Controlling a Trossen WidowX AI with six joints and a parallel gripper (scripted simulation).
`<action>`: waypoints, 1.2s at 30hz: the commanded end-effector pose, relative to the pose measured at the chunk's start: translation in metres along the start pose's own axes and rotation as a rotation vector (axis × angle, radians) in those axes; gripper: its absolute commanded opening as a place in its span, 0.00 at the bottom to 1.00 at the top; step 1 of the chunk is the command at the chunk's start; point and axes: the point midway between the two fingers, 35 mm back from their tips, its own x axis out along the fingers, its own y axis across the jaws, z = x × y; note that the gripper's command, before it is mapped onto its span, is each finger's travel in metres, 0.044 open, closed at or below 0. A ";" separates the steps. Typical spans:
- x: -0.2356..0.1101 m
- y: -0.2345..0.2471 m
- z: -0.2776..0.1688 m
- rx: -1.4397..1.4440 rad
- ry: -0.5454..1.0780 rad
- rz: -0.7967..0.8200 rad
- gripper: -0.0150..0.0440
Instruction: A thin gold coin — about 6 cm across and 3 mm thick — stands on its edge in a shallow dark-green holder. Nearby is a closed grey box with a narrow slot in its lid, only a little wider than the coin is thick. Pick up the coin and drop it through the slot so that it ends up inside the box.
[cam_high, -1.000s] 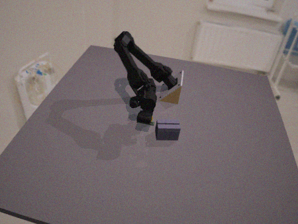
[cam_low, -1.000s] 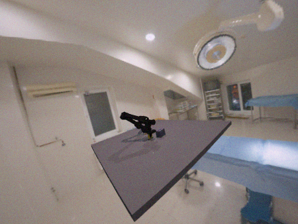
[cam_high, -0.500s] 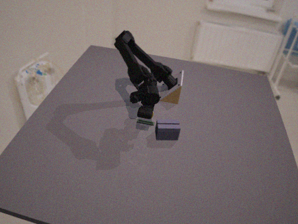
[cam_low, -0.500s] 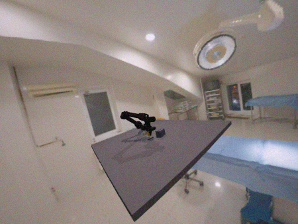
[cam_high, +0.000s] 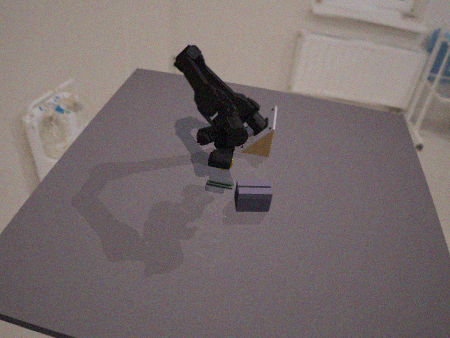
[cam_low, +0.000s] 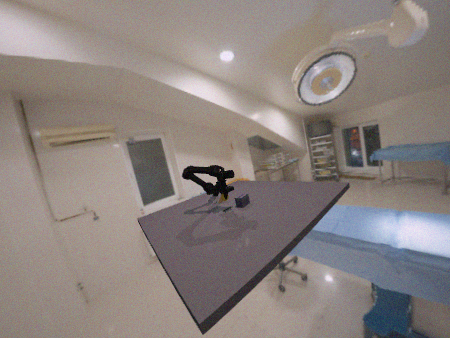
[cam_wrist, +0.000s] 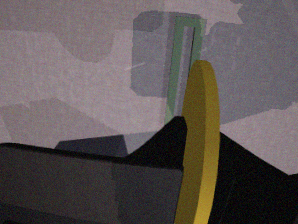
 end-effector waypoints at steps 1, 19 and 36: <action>-0.013 -0.001 0.000 0.005 0.003 0.000 0.25; -0.027 -0.009 0.002 -0.242 -0.001 -0.001 0.25; -0.029 0.007 -0.017 -0.242 0.001 0.000 0.25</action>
